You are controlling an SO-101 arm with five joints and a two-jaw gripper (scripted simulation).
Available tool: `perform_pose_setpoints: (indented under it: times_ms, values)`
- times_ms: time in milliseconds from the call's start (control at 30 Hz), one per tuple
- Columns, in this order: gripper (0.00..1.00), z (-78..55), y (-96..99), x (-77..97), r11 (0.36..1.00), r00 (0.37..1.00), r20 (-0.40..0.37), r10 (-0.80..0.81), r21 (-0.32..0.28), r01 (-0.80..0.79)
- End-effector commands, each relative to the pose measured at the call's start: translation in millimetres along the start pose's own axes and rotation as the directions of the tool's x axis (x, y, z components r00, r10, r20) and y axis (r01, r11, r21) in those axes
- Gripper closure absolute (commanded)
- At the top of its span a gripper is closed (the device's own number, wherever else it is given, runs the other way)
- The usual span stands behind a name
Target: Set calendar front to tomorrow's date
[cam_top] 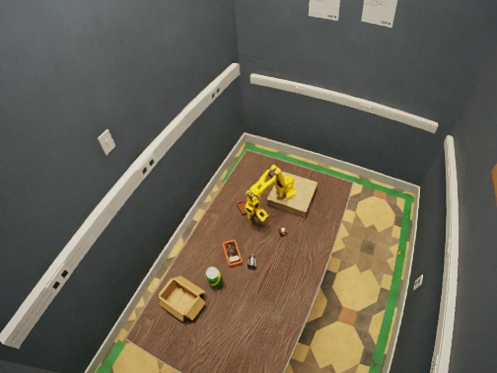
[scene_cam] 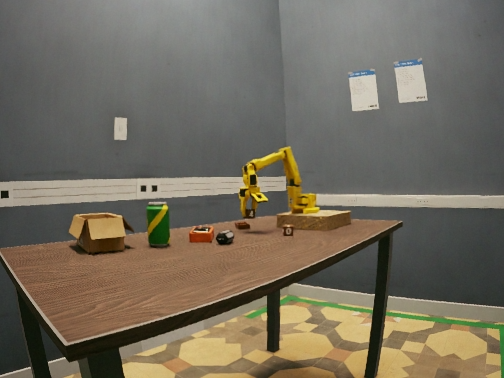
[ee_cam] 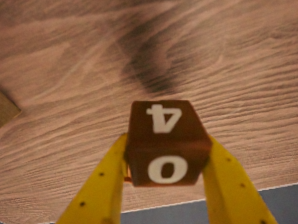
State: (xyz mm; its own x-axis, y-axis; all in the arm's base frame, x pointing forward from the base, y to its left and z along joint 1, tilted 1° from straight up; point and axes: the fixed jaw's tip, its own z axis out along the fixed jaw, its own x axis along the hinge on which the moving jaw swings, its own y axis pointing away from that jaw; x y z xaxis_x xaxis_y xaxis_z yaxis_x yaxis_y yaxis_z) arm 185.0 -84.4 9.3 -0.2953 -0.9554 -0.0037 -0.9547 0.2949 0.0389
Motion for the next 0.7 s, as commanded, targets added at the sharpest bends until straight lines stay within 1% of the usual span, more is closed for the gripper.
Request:
perform_pose_setpoints:
  times_ms: [0, 67, 133, 233, 333, 667]
  values:
    - [1.00, -1.8, 7.3, 36.9, 0.989, 0.989, 0.007, 0.151, 0.010, -0.151]
    - [1.00, -1.8, 13.2, 51.9, 0.975, 0.975, 0.010, 0.222, 0.011, -0.223]
    - [1.00, -1.7, 18.6, 63.1, 0.961, 0.961, 0.012, 0.277, 0.011, -0.277]
    - [1.00, -1.7, 23.9, 72.7, 0.946, 0.946, 0.014, 0.325, 0.011, -0.325]
    - [1.00, -1.6, 25.5, 75.4, 0.941, 0.941, 0.014, 0.338, 0.011, -0.338]
    - [1.00, -1.6, 25.5, 75.4, 0.941, 0.941, 0.014, 0.339, 0.011, -0.339]
